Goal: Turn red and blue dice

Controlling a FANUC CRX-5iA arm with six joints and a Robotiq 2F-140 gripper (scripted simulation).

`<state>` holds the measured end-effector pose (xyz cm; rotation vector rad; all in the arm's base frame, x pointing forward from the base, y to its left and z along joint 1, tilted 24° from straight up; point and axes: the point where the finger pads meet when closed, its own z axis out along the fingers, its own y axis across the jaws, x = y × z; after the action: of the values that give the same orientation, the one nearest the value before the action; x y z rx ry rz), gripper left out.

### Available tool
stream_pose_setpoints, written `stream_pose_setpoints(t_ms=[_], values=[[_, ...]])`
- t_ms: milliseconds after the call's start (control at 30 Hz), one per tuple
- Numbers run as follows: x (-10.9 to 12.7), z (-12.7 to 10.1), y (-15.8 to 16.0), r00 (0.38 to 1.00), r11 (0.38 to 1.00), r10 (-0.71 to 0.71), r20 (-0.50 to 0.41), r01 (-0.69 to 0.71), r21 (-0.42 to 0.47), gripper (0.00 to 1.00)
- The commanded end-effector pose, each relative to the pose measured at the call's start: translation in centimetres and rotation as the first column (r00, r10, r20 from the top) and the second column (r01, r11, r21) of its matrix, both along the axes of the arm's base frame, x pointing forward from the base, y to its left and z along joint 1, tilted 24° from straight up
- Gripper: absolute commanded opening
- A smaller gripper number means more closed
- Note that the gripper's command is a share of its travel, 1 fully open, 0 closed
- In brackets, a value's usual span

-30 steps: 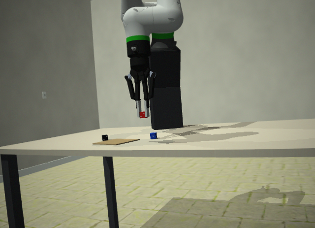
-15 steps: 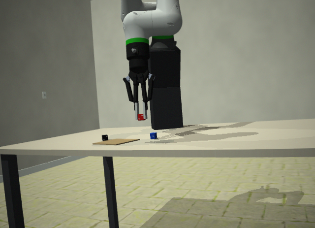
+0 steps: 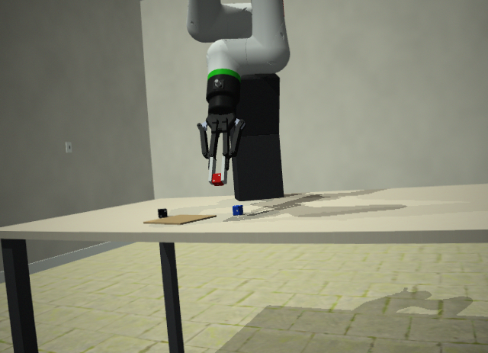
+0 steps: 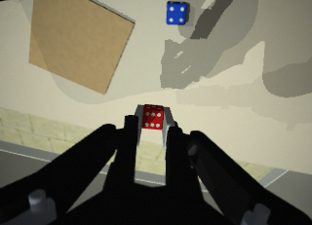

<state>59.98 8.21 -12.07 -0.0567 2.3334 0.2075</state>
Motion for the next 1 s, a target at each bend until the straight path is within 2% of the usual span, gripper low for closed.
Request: stream_pose_setpoints(t_ms=[0, 33, 233, 400, 500, 567, 667, 833, 967], values=[[-0.02, -0.73, 0.44, 0.990, 1.000, -0.017, 0.140, 0.014, 0.025, 0.13], [-0.04, -0.88, 0.45, 0.982, 0.999, -0.025, 0.186, 0.020, 0.031, 0.13], [-0.19, -1.00, 0.43, 0.959, 0.999, -0.041, 0.281, 0.030, 0.045, 0.13], [-0.36, -1.22, 0.41, 0.917, 0.997, -0.062, 0.395, 0.040, 0.063, 0.13], [-0.36, -1.26, 0.41, 0.910, 0.997, -0.065, 0.409, 0.042, 0.065, 0.13], [-0.54, -1.41, 0.39, 0.875, 0.996, -0.078, 0.478, 0.047, 0.077, 0.13], [-0.55, -1.53, 0.41, 0.843, 0.995, -0.090, 0.530, 0.051, 0.088, 0.13], [-0.76, -1.67, 0.39, 0.800, 0.994, -0.103, 0.591, 0.054, 0.099, 0.13], [-0.84, -1.69, 0.38, 0.792, 0.993, -0.104, 0.601, 0.054, 0.101, 0.13]])
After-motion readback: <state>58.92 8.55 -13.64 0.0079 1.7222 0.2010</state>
